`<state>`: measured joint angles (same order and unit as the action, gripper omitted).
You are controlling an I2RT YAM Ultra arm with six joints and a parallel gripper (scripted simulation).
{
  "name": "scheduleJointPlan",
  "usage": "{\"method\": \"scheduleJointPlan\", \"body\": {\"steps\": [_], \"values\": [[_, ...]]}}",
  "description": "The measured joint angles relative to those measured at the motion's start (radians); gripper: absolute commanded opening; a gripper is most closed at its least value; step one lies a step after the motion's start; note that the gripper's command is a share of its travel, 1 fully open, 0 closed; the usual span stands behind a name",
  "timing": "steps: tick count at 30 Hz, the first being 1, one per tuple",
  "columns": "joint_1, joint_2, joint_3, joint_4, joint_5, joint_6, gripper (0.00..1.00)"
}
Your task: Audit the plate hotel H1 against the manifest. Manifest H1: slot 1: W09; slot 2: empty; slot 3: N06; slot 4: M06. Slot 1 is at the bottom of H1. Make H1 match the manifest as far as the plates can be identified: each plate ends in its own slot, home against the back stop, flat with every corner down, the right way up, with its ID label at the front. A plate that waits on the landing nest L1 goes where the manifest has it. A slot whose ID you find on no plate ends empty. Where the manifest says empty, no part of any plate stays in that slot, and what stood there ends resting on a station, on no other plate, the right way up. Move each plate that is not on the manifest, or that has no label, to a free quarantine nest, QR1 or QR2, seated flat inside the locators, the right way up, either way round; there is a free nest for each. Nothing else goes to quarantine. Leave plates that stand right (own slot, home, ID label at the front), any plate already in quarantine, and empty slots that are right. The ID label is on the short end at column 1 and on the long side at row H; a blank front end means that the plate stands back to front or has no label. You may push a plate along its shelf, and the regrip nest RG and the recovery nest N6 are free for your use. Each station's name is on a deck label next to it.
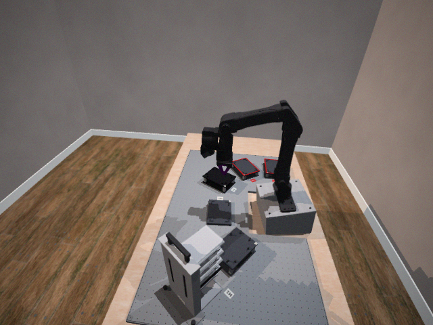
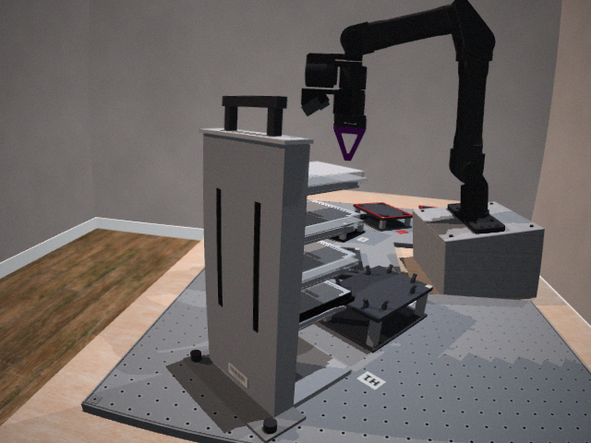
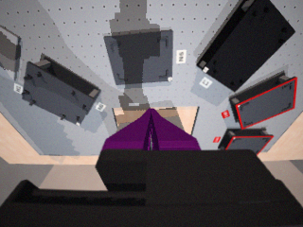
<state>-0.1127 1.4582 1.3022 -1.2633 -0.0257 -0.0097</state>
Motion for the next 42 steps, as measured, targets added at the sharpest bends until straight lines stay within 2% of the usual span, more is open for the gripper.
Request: {"method": "scheduleJointPlan", "body": {"steps": [5, 21, 26, 35, 42], "values": [[0.002, 0.000, 0.014, -0.018, 0.002, -0.008, 0.00], [0.196, 0.007, 0.029, -0.021, 0.023, 0.144, 0.00], [0.241, -0.015, -0.016, 0.012, 0.023, 0.160, 0.00], [0.346, -0.102, -0.106, 0.105, 0.020, 0.162, 0.00], [0.402, -0.139, -0.153, 0.174, 0.023, 0.160, 0.00]]}}
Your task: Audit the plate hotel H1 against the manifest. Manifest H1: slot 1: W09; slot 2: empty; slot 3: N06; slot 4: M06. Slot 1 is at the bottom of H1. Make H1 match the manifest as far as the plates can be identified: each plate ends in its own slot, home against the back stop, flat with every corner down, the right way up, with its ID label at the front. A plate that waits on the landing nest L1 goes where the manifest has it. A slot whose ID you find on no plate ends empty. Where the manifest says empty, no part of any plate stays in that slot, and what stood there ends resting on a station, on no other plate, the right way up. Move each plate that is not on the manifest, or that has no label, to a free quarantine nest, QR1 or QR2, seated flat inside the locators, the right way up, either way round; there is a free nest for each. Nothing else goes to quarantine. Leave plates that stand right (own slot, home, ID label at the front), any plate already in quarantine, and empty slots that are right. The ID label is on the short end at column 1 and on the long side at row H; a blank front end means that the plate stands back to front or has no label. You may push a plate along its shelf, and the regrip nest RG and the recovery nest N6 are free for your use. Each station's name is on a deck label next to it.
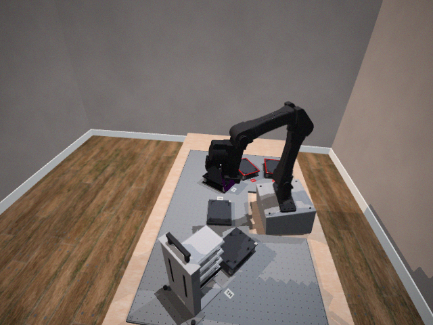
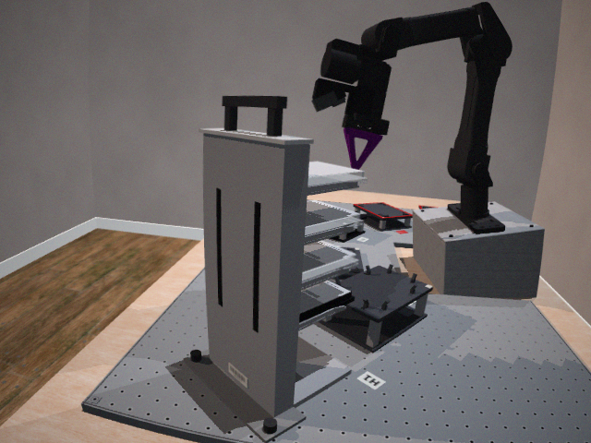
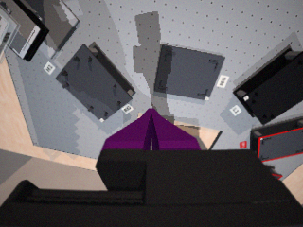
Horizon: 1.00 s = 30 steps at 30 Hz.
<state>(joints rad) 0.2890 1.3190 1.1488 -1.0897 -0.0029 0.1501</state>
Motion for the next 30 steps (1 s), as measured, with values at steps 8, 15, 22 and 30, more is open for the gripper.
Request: {"method": "scheduleJointPlan", "body": {"steps": [8, 15, 22, 30], "values": [[0.061, -0.062, -0.079, 0.097, -0.006, -0.027, 0.00], [0.043, -0.114, -0.133, 0.168, -0.029, -0.092, 0.00], [0.011, -0.174, -0.209, 0.240, -0.070, -0.185, 0.00], [-0.027, -0.230, -0.272, 0.317, -0.130, -0.293, 0.00]]}}
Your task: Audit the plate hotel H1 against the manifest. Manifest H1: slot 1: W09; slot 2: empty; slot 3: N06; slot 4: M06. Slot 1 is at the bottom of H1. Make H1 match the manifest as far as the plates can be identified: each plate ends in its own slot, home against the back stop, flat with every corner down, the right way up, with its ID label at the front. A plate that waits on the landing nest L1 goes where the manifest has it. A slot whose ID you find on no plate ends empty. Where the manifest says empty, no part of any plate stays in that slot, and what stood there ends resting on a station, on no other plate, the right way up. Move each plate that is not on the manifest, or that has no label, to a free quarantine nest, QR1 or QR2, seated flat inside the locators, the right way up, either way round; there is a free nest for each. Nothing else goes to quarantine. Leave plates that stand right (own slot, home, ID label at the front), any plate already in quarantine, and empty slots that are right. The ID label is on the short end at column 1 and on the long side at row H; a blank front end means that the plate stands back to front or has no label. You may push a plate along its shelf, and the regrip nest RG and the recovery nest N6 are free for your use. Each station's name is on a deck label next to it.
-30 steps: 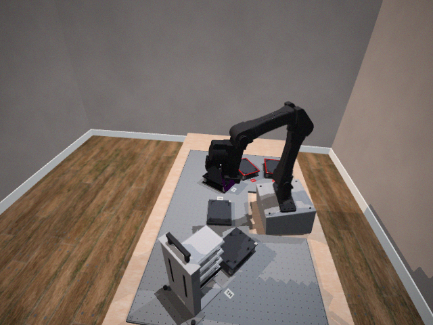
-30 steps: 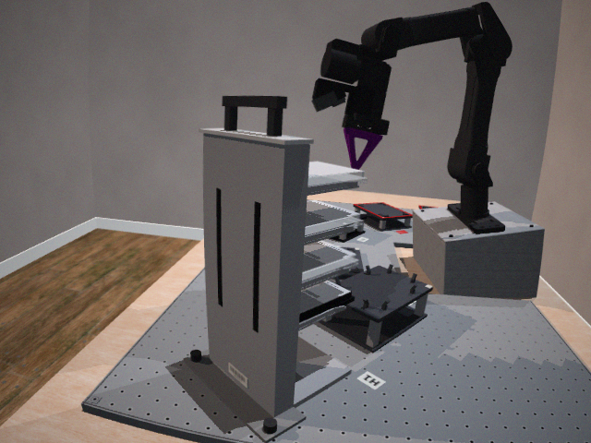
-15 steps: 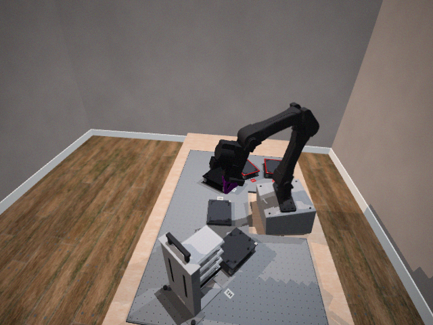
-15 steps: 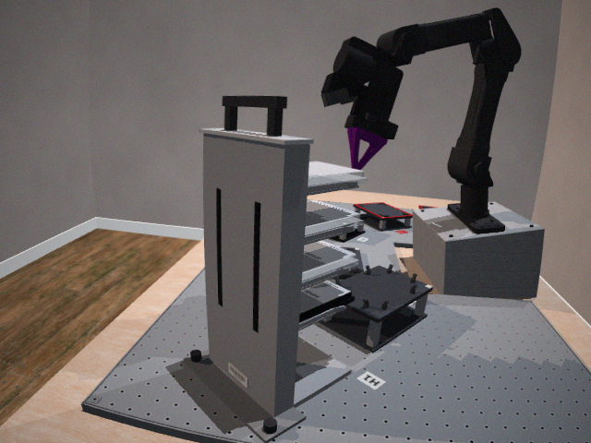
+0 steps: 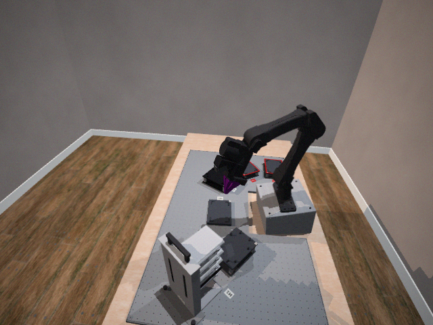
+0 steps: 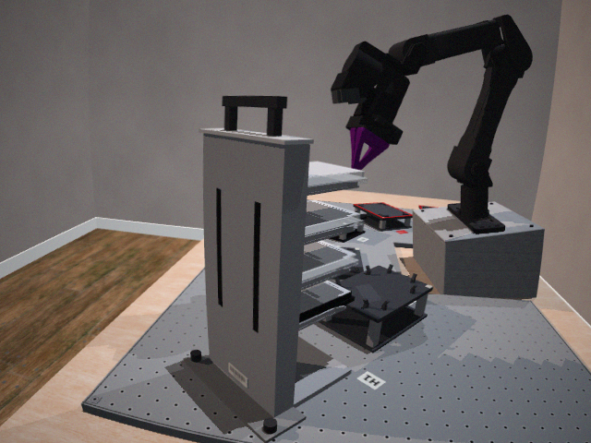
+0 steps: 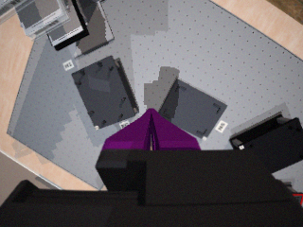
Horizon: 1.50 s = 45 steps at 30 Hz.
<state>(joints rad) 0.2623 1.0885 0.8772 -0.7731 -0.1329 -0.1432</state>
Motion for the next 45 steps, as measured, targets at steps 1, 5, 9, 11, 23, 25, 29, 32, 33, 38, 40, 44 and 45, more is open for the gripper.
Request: {"method": "scheduleJointPlan", "body": {"steps": [1, 5, 9, 11, 23, 25, 29, 32, 33, 38, 40, 44, 45], "values": [[-0.004, -0.005, -0.007, 0.013, -0.008, -0.012, 0.00], [-0.030, -0.031, -0.045, 0.050, -0.043, -0.065, 0.00], [-0.059, -0.056, -0.082, 0.088, -0.086, -0.124, 0.00], [-0.075, -0.068, -0.099, 0.108, -0.109, -0.155, 0.00], [-0.159, -0.110, -0.179, 0.209, -0.249, -0.318, 0.00], [-0.177, -0.114, -0.193, 0.226, -0.277, -0.348, 0.00], [-0.200, -0.120, -0.206, 0.248, -0.321, -0.396, 0.00], [-0.191, -0.125, -0.209, 0.266, -0.333, -0.408, 0.00], [-0.185, -0.126, -0.209, 0.267, -0.336, -0.409, 0.00], [-0.116, -0.141, -0.226, 0.289, -0.307, -0.384, 0.00], [-0.076, -0.148, -0.232, 0.297, -0.287, -0.364, 0.00], [0.005, -0.160, -0.241, 0.317, -0.237, -0.315, 0.00], [0.025, -0.161, -0.243, 0.322, -0.223, -0.302, 0.00]]}}
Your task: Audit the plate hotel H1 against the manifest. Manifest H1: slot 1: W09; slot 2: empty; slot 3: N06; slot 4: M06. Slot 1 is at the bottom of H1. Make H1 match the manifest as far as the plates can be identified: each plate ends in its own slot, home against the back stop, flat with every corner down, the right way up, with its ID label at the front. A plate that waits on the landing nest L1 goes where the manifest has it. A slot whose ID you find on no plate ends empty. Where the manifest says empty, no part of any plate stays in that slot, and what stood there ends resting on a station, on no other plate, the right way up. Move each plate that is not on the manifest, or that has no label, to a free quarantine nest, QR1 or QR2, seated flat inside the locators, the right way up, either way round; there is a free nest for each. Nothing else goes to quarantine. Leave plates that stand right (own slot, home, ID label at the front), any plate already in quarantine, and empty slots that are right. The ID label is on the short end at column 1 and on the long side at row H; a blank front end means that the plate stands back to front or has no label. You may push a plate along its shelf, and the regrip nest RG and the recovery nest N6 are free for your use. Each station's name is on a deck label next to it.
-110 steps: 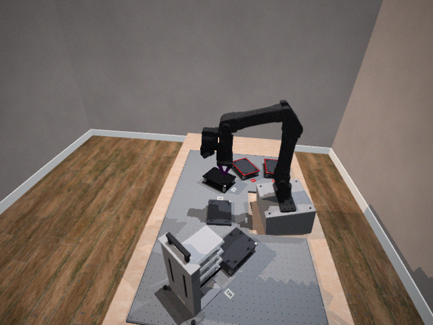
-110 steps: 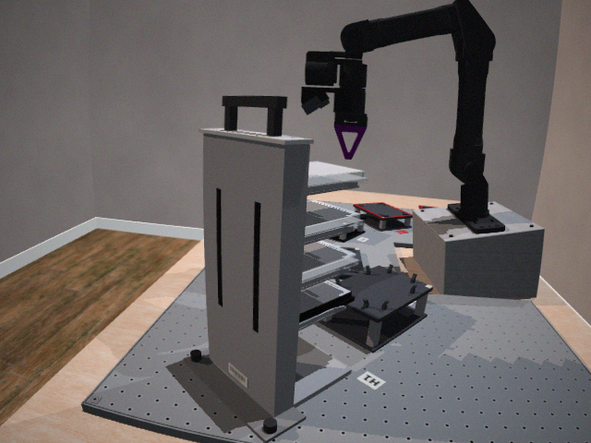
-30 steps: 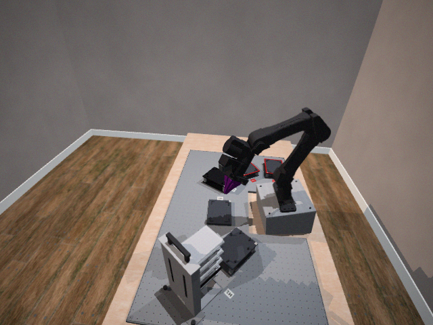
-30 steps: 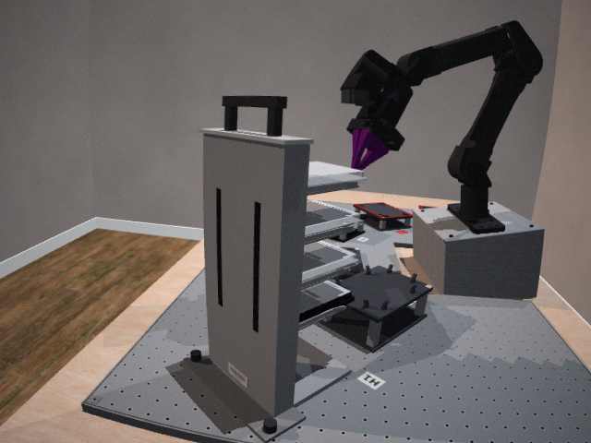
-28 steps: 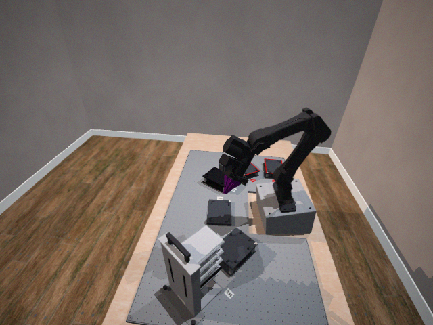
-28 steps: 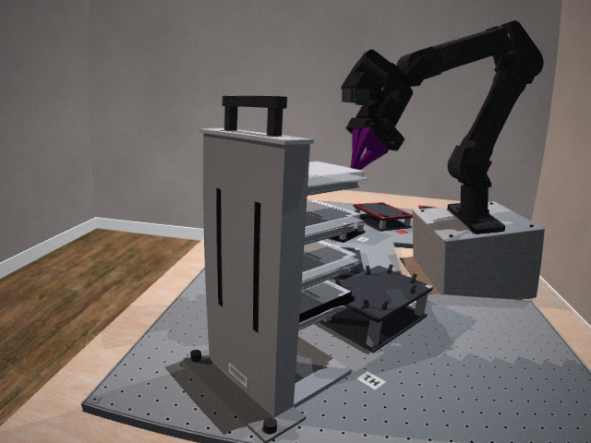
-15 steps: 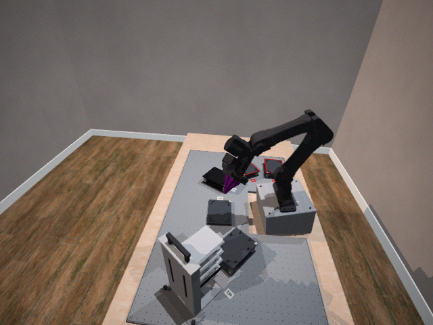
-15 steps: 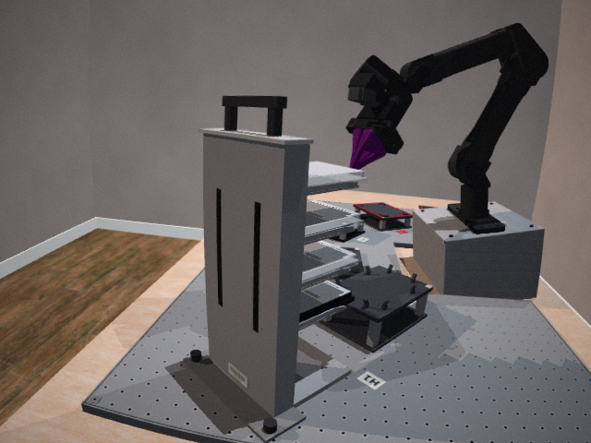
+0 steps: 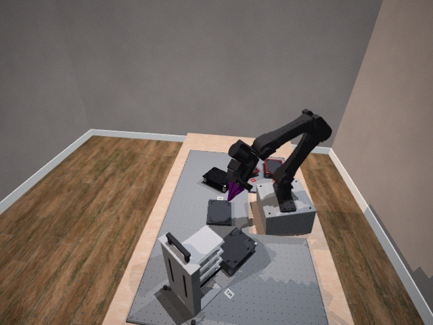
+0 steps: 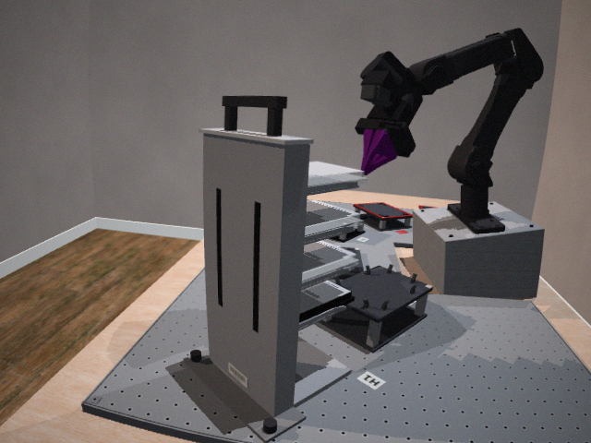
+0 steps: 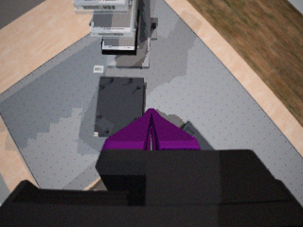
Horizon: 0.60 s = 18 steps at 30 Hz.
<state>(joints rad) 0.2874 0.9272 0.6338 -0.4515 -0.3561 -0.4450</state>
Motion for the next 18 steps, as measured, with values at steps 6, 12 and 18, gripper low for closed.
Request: {"method": "scheduleJointPlan", "body": {"steps": [6, 12, 18], "values": [[0.095, -0.007, -0.006, 0.026, 0.073, 0.069, 0.00], [0.202, -0.013, -0.018, 0.044, 0.154, 0.137, 0.00], [0.324, -0.016, -0.023, 0.063, 0.243, 0.211, 0.00]]}}
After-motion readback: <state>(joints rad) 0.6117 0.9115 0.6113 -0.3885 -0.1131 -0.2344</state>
